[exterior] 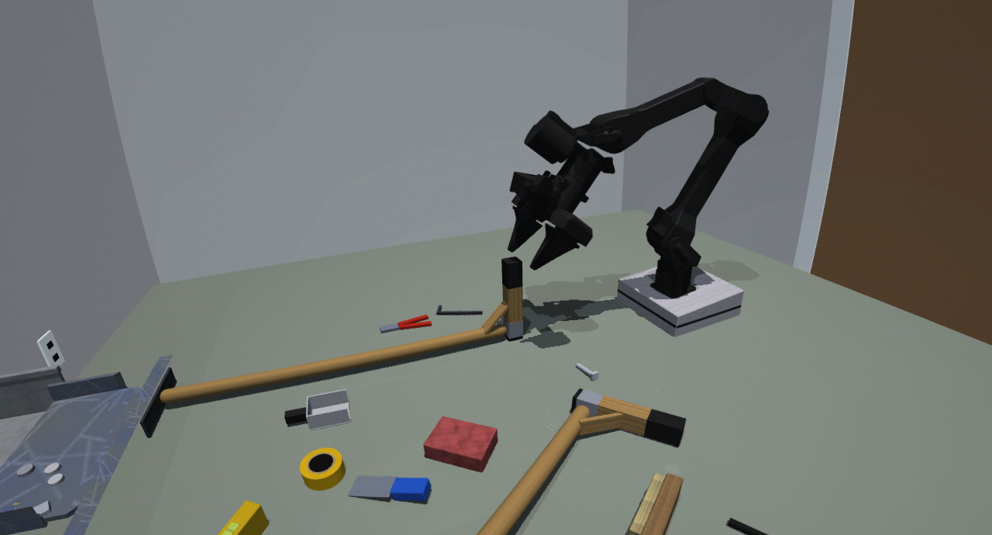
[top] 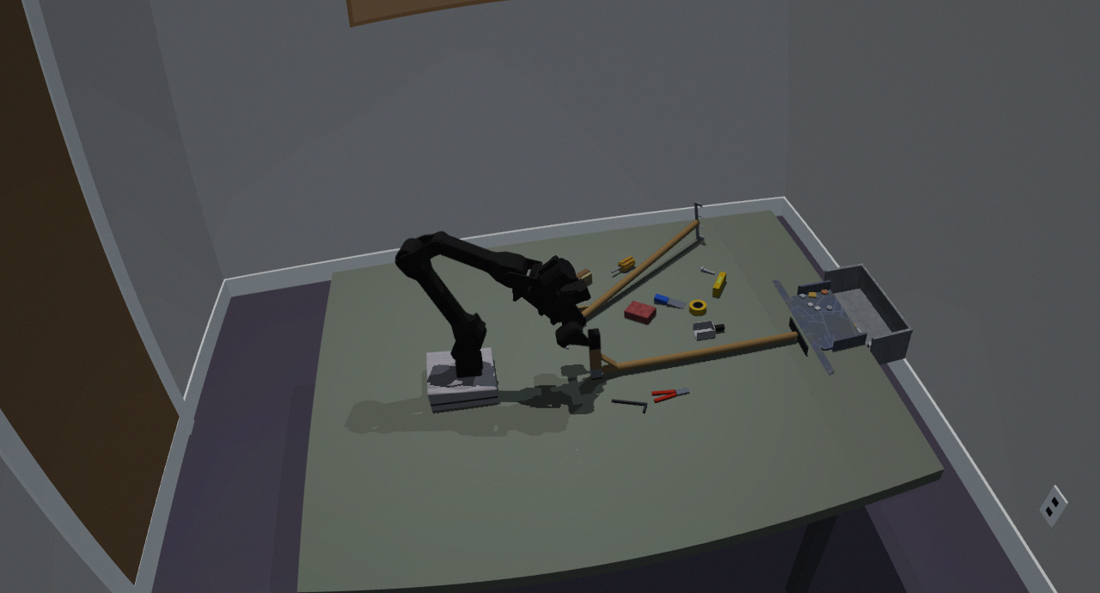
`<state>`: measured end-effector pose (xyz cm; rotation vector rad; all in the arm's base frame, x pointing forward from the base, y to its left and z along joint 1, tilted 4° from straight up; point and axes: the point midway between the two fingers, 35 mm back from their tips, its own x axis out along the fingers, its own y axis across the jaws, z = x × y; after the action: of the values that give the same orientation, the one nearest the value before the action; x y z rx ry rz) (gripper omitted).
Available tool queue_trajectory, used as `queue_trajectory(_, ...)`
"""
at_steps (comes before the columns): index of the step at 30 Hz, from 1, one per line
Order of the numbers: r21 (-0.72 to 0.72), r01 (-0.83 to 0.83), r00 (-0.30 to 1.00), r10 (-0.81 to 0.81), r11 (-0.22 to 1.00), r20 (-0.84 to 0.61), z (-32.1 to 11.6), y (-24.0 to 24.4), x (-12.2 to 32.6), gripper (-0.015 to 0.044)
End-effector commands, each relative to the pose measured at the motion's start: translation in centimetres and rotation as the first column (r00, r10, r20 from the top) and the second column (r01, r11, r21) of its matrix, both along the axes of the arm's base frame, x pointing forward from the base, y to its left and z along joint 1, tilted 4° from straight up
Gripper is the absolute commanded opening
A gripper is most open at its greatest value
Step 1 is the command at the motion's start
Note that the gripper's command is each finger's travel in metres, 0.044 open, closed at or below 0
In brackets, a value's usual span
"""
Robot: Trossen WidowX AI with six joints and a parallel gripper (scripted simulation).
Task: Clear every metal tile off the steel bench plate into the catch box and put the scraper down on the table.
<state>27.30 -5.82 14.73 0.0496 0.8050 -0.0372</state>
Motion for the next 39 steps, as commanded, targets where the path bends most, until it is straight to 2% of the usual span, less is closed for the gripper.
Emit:
queue_trajectory(1,-0.009,-0.003,1.000,0.003,1.000,-0.008,0.8,-0.1,-0.3,0.0440)
queue_trajectory(14,-0.010,-0.008,1.000,0.007,1.000,-0.016,4.4,-0.1,-1.7,0.0440)
queue_trajectory(28,-0.009,-0.008,1.000,0.007,1.000,-0.016,0.6,0.1,-1.4,0.0440)
queue_trajectory(39,-0.009,-0.008,1.000,0.007,1.000,-0.016,-0.2,0.0,-0.5,0.0440)
